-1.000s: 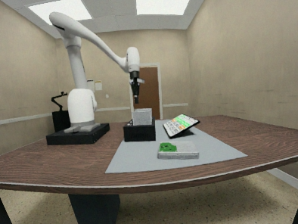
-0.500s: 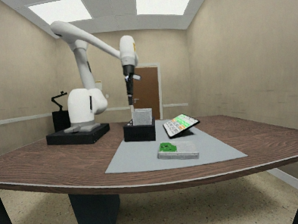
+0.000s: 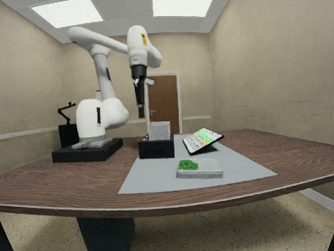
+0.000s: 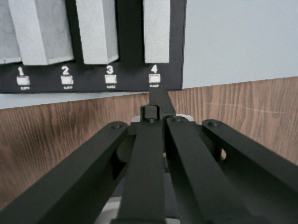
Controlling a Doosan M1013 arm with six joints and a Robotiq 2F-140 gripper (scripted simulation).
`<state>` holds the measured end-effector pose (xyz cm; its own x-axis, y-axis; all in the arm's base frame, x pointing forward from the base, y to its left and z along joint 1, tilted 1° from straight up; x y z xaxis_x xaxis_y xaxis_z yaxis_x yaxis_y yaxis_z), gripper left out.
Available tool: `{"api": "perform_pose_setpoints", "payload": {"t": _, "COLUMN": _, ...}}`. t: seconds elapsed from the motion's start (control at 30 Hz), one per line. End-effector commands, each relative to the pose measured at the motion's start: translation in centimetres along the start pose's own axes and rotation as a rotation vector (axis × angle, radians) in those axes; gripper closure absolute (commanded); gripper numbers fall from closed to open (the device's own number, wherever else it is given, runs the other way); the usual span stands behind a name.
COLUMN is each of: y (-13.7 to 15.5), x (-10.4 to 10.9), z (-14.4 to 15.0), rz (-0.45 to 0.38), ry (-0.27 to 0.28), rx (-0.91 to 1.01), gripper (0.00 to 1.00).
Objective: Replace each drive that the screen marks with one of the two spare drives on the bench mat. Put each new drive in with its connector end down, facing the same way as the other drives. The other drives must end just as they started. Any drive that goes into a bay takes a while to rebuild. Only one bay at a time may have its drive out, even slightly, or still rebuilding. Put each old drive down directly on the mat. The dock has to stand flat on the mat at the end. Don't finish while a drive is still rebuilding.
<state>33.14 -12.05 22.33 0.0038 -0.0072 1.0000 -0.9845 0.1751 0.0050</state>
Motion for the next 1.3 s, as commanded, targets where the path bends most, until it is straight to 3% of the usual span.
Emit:
{"api": "perform_pose_setpoints", "payload": {"t": 0.0, "y": -0.1, "x": 0.0, "z": 0.1, "rz": 0.0, "ry": -0.003, "rx": 0.001, "gripper": 0.9}}
{"api": "perform_pose_setpoints", "payload": {"t": 0.77, "y": -0.1, "x": -0.1, "z": 0.1, "rz": 0.0, "ry": -0.003, "rx": 0.001, "gripper": 0.9}}
{"api": "perform_pose_setpoints", "payload": {"t": 1.27, "y": -0.1, "x": -2.3, "z": 0.1, "rz": 0.0, "ry": -0.003, "rx": 0.001, "gripper": 0.9}}
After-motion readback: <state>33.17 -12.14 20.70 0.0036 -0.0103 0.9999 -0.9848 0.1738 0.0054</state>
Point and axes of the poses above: the point where the finger pads meet when closed, its own x axis back along the fingers, its own z axis across the jaws, y = z × x, the point moved 5 cm from there along x, back along the fingers, and after that the axes turned 2 degrees about -x, right-handed, at the moved point
